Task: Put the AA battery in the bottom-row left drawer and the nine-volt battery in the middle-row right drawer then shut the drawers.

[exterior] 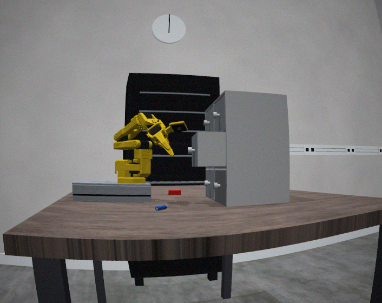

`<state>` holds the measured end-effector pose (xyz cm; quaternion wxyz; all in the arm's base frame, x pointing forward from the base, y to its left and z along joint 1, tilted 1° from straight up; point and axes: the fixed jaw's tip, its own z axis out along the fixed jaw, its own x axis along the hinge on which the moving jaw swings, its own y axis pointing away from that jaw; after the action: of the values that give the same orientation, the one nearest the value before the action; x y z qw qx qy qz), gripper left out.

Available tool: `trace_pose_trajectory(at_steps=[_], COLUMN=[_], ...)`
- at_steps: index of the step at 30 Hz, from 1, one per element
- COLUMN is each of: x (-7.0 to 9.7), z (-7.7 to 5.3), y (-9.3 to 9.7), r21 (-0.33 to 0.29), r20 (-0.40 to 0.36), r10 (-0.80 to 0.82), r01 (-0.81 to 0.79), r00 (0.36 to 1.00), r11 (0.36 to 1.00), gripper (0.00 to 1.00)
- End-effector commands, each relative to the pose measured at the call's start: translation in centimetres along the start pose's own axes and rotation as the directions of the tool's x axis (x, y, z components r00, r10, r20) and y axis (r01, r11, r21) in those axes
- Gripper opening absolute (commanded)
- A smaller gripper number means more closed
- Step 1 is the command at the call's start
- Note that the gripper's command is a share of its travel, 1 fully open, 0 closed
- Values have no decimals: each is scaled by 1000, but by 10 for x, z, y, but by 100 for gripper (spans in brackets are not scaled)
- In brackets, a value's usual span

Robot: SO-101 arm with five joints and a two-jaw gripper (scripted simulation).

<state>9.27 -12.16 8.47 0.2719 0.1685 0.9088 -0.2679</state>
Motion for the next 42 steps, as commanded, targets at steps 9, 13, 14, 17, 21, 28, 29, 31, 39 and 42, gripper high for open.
trace_pose_trajectory(at_steps=[9,13,14,17,21,28,29,31,39,42], x=[4,5,6,7,7,8,8,8,-4,-21], z=[1,2,2,3,4,5,5,5,-6,-24], y=[1,2,2,3,3,3,3,3,-6,-18], r21=[-33,-31,-29,-20,-11,3,3,3,8,16], r20=[-119,-166,-178,-213,-236,-264,-264,-264,-202,-109], r10=[250,341,363,428,470,519,519,519,530,542], r01=[-255,-351,-374,-442,-486,-537,-537,-537,-540,-544], r00=[961,925,914,878,851,813,813,813,824,833], r11=[966,936,927,897,874,844,844,844,842,839], gripper=[21,21,21,21,21,21,21,21,22,23])
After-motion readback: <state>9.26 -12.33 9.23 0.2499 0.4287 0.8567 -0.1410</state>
